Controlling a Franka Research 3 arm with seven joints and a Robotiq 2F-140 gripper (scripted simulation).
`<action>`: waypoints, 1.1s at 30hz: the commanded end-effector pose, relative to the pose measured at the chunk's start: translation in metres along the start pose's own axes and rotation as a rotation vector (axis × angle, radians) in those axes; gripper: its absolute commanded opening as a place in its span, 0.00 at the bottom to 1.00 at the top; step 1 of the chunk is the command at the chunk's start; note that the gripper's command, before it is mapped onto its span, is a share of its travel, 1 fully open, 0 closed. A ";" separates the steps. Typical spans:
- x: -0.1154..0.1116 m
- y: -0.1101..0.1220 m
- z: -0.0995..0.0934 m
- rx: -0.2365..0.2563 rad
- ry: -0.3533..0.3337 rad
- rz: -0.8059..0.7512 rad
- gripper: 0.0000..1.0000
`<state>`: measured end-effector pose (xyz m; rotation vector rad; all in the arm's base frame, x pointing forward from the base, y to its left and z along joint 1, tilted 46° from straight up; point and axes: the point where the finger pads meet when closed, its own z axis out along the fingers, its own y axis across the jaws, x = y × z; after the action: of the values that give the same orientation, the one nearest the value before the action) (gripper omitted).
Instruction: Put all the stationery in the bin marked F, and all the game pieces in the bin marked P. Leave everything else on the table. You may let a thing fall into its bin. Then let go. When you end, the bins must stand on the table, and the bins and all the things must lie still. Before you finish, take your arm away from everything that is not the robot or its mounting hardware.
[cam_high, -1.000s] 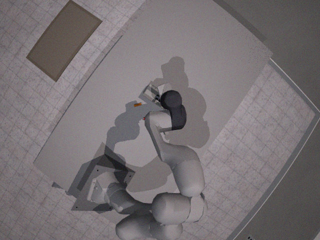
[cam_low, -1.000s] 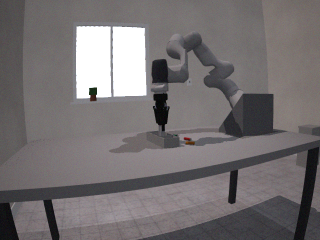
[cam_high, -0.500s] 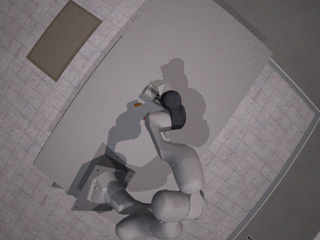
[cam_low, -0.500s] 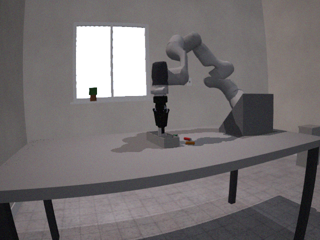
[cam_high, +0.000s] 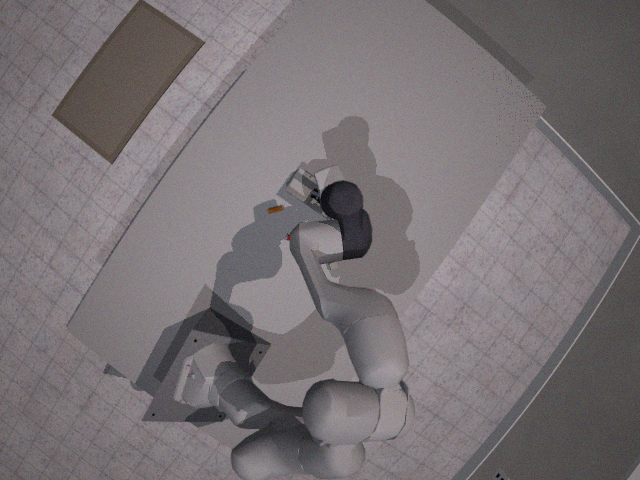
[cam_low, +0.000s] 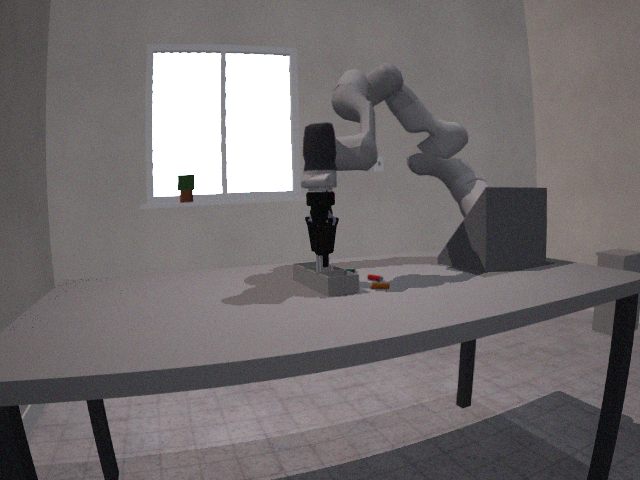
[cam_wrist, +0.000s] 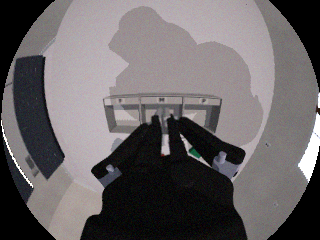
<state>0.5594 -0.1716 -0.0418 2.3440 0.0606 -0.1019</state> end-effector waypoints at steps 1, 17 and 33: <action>0.001 0.000 0.001 -0.001 0.001 0.005 0.05; 0.001 0.000 0.001 -0.001 0.001 0.005 0.05; 0.001 0.000 -0.005 -0.001 0.001 0.005 0.05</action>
<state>0.5596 -0.1710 -0.0412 2.3432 0.0614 -0.1017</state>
